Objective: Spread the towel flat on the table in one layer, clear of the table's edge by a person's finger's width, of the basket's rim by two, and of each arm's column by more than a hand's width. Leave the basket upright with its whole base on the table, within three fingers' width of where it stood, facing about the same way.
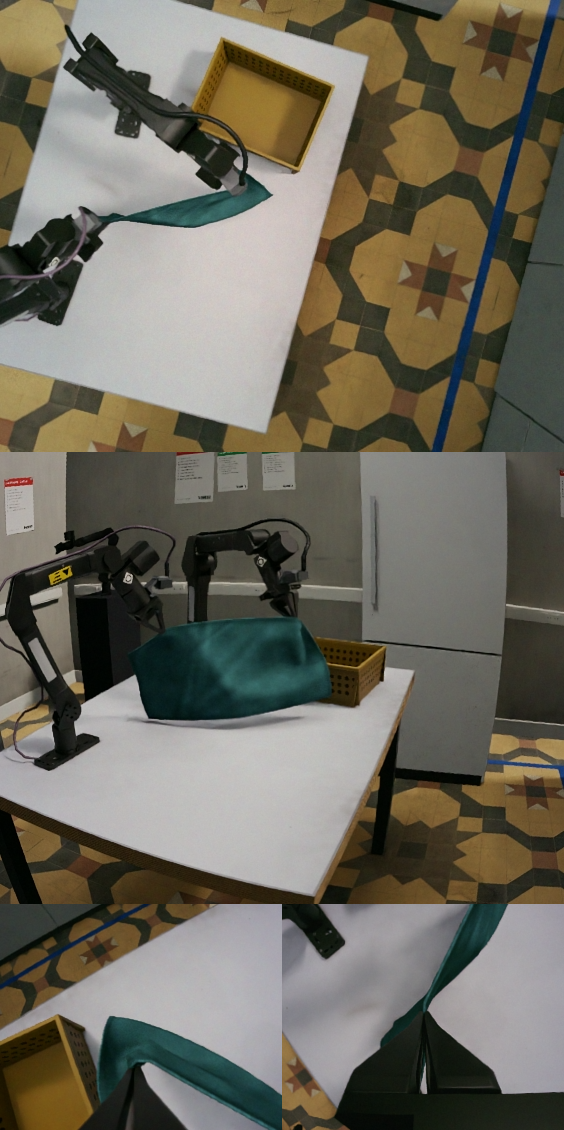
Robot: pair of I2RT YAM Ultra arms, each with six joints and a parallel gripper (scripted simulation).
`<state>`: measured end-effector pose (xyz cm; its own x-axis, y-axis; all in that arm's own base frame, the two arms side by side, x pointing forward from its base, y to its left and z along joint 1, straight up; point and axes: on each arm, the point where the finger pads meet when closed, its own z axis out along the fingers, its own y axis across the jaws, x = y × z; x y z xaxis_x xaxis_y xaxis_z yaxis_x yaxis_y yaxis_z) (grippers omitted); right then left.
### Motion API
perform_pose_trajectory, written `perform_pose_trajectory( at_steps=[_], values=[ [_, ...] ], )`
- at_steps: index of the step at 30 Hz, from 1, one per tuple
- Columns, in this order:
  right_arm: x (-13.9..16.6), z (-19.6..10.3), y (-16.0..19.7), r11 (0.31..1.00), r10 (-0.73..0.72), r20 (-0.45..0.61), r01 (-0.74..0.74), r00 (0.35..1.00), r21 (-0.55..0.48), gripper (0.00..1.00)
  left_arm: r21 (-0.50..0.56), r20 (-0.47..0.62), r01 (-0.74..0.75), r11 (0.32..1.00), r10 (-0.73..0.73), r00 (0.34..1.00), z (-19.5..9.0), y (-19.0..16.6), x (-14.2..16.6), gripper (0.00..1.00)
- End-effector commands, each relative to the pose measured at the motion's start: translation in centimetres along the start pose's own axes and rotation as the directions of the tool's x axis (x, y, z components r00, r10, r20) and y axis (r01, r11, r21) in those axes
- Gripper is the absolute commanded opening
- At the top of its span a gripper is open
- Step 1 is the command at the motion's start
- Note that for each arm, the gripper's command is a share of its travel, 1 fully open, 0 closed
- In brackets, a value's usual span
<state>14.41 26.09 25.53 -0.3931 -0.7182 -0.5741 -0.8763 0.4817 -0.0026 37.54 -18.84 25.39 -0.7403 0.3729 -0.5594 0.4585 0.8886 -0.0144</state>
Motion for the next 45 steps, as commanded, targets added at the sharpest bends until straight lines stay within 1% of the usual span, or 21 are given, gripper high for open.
perform_pose_trajectory(
  at_steps=[1,35,36,38,39,41,42,44,45],
  values=[
    [-0.6,-0.8,0.3,1.000,0.002,0.009,-0.001,1.000,-0.009,0.00,-0.032,0.050,0.017,0.999,-0.015,0.999,-0.5,0.5,-1.7,0.00],
    [-0.6,-0.8,0.3,1.000,0.001,0.009,-0.001,1.000,-0.009,0.00,-0.032,0.050,0.017,0.999,-0.015,0.999,-0.5,0.5,-1.7,0.00],
    [0.2,1.1,-0.3,1.000,0.020,-0.016,-0.019,1.000,0.004,0.00,-0.023,0.041,0.004,1.000,-0.003,0.999,-0.5,-0.1,-0.2,0.00],
    [0.3,0.6,-0.1,1.000,0.012,-0.007,-0.012,1.000,-0.001,0.00,-0.024,0.041,0.006,1.000,-0.005,0.999,-0.5,0.0,-0.2,0.00],
    [0.2,0.4,0.1,1.000,0.008,0.020,-0.008,1.000,-0.005,0.00,-0.030,0.041,0.014,0.999,-0.012,0.999,-0.1,0.4,0.0,0.00],
    [0.6,0.4,0.1,1.000,0.008,0.005,-0.008,1.000,-0.005,0.00,-0.032,0.042,0.017,0.999,-0.016,0.999,-0.1,0.6,0.0,0.00],
    [0.6,0.9,0.1,1.000,0.008,0.020,-0.008,1.000,-0.005,0.00,-0.032,0.042,0.017,0.999,-0.016,0.999,0.4,0.6,0.4,0.00],
    [0.6,0.9,0.1,1.000,0.008,0.020,-0.008,1.000,-0.005,0.00,-0.032,0.042,0.017,0.999,-0.016,0.999,0.4,0.6,0.4,0.00],
    [1.3,1.5,-0.8,0.999,0.031,0.020,-0.031,0.999,0.012,0.00,-0.020,0.038,-0.001,1.000,0.002,0.999,1.5,-0.3,0.6,0.00]
  ],
)
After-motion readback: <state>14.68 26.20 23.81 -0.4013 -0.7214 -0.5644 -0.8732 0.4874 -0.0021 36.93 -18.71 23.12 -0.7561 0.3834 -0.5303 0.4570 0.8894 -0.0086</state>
